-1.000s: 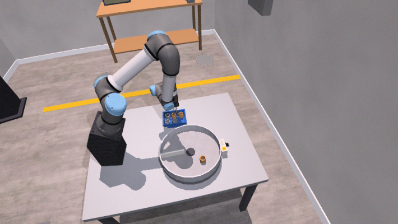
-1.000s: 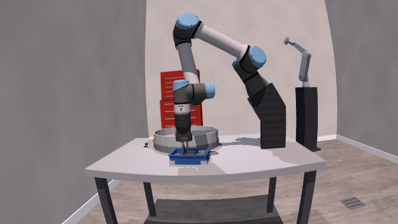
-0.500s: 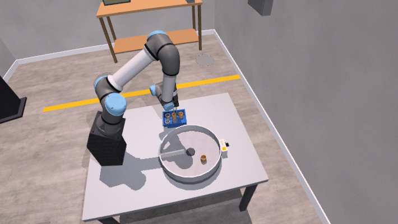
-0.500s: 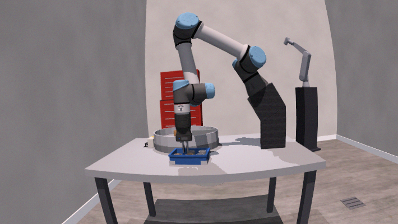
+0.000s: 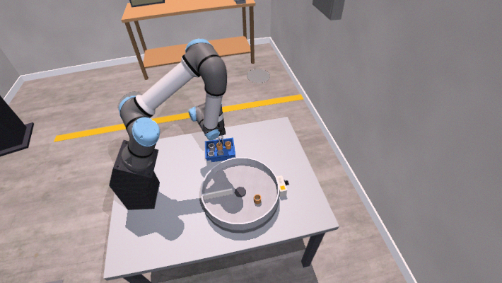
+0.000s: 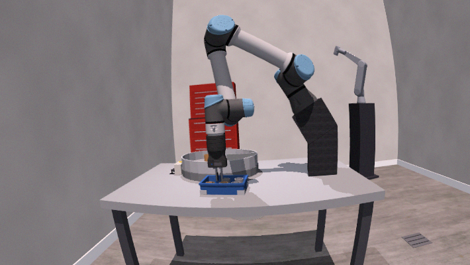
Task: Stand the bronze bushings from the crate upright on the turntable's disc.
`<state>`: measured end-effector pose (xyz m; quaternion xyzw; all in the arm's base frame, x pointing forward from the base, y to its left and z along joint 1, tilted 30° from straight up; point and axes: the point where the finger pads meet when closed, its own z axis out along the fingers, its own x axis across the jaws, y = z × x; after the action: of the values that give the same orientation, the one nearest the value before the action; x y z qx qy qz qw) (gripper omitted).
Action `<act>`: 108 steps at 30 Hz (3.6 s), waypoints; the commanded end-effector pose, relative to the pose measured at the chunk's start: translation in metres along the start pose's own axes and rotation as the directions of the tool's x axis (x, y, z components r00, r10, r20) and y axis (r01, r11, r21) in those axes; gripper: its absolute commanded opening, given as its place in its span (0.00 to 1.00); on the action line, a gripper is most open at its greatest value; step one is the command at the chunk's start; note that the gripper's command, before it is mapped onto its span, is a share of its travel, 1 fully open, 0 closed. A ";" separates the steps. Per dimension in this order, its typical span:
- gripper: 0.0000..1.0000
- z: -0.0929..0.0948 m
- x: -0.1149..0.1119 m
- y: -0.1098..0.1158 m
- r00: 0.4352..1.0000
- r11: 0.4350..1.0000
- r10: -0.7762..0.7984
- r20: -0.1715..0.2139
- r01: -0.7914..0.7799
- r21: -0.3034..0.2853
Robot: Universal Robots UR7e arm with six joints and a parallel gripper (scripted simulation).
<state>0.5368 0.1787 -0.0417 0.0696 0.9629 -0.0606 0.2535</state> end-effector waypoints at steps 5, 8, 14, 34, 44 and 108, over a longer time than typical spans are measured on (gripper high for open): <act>0.36 0.000 -0.001 0.001 1.000 1.000 0.000 0.002 0.000 -0.002; 0.36 0.000 -0.001 0.001 1.000 1.000 0.000 0.002 0.000 -0.002; 0.36 0.000 -0.001 0.001 1.000 1.000 0.000 0.002 0.000 -0.002; 0.36 0.008 -0.002 0.001 1.000 1.000 0.001 0.003 -0.001 -0.001; 0.36 0.007 -0.001 0.001 1.000 1.000 0.000 0.003 0.000 -0.002; 0.36 0.031 -0.002 0.001 1.000 1.000 0.000 0.002 0.000 -0.002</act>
<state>0.5515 0.1743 -0.0682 0.0696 0.9629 -0.0605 0.2536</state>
